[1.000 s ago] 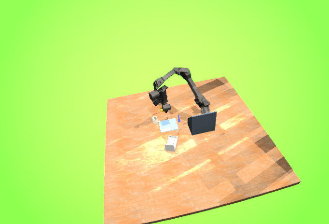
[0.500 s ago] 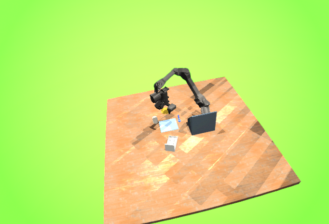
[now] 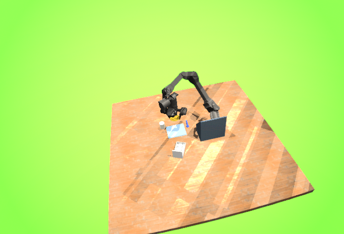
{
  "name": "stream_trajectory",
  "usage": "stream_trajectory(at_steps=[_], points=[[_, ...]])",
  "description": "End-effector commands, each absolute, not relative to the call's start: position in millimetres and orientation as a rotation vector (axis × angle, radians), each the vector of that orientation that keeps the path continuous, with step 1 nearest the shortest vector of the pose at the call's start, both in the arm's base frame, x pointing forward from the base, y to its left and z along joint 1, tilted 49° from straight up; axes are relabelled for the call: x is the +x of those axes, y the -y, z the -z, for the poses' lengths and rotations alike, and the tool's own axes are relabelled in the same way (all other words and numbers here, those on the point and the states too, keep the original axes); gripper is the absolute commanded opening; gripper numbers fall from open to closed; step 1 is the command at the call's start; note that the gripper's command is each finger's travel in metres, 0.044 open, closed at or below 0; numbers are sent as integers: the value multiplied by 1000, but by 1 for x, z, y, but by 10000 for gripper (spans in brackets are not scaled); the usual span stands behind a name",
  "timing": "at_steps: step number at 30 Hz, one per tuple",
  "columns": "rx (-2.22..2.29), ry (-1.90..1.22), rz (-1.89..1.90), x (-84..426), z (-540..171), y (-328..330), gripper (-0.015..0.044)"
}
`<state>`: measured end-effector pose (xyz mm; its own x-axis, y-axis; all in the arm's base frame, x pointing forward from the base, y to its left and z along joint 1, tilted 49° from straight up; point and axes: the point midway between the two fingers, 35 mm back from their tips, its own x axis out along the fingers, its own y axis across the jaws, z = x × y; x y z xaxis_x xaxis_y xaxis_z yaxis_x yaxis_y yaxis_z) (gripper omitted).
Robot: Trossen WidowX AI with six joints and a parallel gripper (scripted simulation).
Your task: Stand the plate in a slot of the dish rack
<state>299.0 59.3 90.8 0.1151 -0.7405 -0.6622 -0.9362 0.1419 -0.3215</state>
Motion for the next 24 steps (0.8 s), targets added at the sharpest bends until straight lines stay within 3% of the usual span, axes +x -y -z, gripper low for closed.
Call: stream_trajectory(at_steps=[1,24], points=[[-1731,-1671,-449,296,-86,-65,0],[-2259,-1597,-1231,280,-58,-86,0]])
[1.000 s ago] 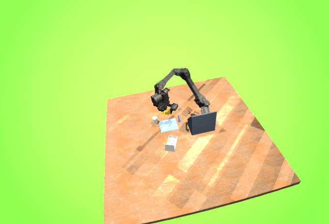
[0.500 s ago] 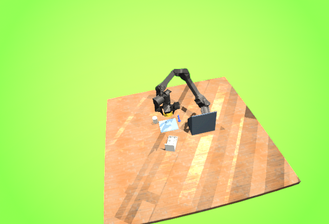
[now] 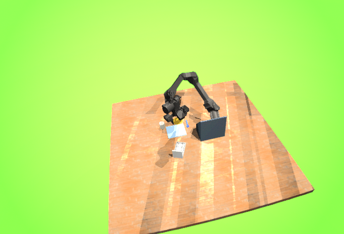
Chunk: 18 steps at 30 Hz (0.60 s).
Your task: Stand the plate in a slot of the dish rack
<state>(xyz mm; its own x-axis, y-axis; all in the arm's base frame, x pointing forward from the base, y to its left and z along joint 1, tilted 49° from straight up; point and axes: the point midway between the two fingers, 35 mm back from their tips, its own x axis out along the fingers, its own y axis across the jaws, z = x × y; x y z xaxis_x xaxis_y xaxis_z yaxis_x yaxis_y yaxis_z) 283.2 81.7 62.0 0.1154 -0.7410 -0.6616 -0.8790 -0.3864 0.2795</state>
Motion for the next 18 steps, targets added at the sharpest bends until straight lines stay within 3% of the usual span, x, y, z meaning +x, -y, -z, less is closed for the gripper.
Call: stream_trajectory(at_steps=[1,18], points=[[-2279,-1588,-1268,280,-57,-86,0],[-2575,-1348,-1934,265,-38,-99,0]])
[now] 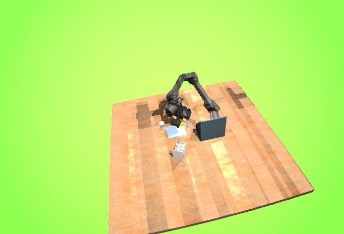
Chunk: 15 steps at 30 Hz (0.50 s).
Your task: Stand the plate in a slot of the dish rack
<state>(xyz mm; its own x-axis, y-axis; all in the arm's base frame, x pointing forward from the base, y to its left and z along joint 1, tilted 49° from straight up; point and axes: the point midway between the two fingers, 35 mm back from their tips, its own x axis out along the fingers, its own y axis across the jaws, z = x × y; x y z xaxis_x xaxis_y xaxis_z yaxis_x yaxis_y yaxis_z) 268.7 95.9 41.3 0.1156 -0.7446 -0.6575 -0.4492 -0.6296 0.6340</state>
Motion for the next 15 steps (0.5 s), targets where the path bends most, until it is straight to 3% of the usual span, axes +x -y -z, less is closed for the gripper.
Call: stream_trajectory(at_steps=[1,15], points=[[2040,1051,1552,265,-37,-100,0],[2051,1134,1787,260,-10,-82,0]])
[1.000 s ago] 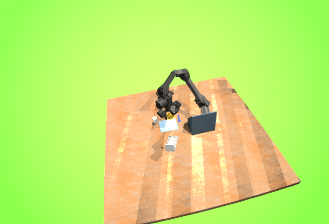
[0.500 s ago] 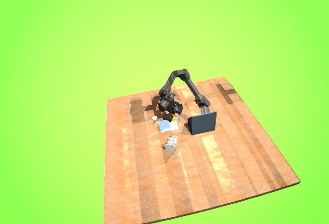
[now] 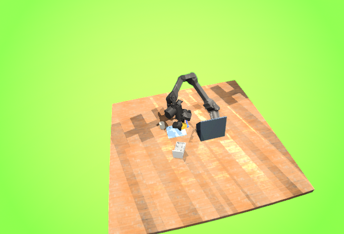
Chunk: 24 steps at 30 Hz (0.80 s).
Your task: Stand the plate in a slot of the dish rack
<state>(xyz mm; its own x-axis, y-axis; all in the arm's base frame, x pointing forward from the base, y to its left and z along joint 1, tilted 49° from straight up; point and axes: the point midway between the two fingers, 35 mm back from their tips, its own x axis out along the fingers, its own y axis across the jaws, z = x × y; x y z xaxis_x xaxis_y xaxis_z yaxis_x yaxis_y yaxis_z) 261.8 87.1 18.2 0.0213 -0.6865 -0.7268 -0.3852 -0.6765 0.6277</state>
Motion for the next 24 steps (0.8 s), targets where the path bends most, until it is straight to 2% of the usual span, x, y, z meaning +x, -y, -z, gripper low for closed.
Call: stream_trajectory(at_steps=[1,24], points=[[2055,1148,1817,259,-7,-80,0],[2185,1367,2493,256,52,-50,0]])
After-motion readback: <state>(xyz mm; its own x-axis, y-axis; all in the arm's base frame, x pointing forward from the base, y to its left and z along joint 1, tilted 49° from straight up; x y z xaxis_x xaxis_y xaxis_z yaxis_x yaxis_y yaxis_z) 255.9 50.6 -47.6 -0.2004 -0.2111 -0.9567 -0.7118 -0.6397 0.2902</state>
